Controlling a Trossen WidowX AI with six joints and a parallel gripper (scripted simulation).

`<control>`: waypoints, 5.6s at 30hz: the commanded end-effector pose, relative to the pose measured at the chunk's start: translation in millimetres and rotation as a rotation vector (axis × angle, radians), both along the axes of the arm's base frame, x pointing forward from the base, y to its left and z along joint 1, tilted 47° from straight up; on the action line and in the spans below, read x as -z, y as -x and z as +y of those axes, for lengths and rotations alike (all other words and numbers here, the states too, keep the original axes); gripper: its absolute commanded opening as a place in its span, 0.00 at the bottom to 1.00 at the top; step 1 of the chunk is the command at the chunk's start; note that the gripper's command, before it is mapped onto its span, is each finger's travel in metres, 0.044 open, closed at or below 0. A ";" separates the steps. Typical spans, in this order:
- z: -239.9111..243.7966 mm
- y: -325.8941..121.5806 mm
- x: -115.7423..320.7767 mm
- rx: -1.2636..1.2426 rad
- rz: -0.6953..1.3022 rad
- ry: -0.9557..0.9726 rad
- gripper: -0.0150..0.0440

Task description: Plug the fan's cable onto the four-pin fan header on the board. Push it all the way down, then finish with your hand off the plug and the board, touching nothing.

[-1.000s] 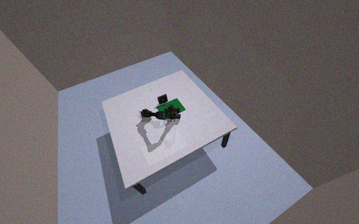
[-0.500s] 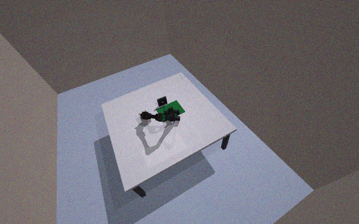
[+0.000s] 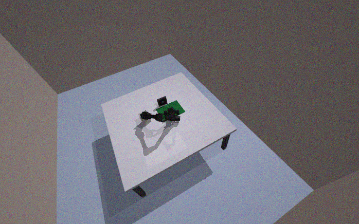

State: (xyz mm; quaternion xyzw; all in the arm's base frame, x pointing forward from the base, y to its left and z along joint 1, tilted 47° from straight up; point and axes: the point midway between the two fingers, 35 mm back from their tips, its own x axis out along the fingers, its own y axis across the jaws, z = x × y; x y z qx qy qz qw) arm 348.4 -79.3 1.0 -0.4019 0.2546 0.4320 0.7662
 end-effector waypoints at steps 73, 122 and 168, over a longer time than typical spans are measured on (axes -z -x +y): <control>21.2 57.0 -60.1 0.250 0.572 0.360 1.00; 53.7 38.5 -104.8 0.691 0.402 1.078 1.00; 144.9 -7.4 -79.4 2.841 -0.498 -1.067 1.00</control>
